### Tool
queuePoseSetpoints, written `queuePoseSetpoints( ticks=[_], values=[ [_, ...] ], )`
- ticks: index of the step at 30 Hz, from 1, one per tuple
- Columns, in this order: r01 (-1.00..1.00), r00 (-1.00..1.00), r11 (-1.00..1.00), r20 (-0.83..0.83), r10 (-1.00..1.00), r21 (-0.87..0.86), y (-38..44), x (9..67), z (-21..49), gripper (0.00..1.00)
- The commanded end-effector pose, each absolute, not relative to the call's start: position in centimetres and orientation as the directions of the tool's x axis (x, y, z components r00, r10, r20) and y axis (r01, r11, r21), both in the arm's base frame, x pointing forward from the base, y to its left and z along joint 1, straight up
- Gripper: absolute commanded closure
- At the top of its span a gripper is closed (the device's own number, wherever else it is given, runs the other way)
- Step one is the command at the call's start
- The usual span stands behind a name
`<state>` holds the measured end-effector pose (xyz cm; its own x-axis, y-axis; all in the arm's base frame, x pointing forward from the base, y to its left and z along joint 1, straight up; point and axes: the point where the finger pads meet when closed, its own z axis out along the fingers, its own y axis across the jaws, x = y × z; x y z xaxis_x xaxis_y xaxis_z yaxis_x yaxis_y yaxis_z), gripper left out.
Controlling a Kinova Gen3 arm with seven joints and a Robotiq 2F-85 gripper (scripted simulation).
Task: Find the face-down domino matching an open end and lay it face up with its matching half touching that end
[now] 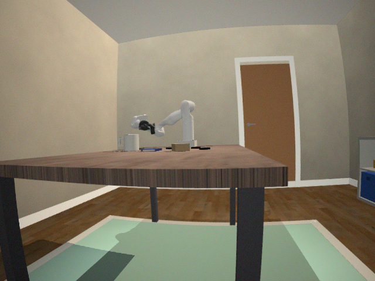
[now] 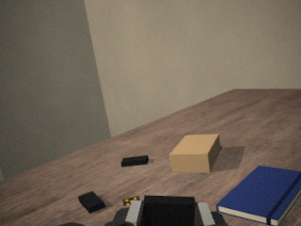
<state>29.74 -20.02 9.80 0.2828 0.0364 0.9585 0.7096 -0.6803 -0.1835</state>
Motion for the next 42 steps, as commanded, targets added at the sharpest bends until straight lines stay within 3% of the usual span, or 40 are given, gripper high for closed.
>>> queuePoseSetpoints(
  ticks=[1,14,42],
  values=[
    [0.747,0.245,-0.648,0.968,0.061,-0.148,-20.02,29.81,9.82,0.69],
    [0.827,0.13,-0.56,0.984,0.124,-0.038,-20.02,29.78,9.82,0.69],
    [0.85,0.086,-0.526,0.986,0.141,0.002,-20.02,29.76,9.84,0.69]
  ],
)
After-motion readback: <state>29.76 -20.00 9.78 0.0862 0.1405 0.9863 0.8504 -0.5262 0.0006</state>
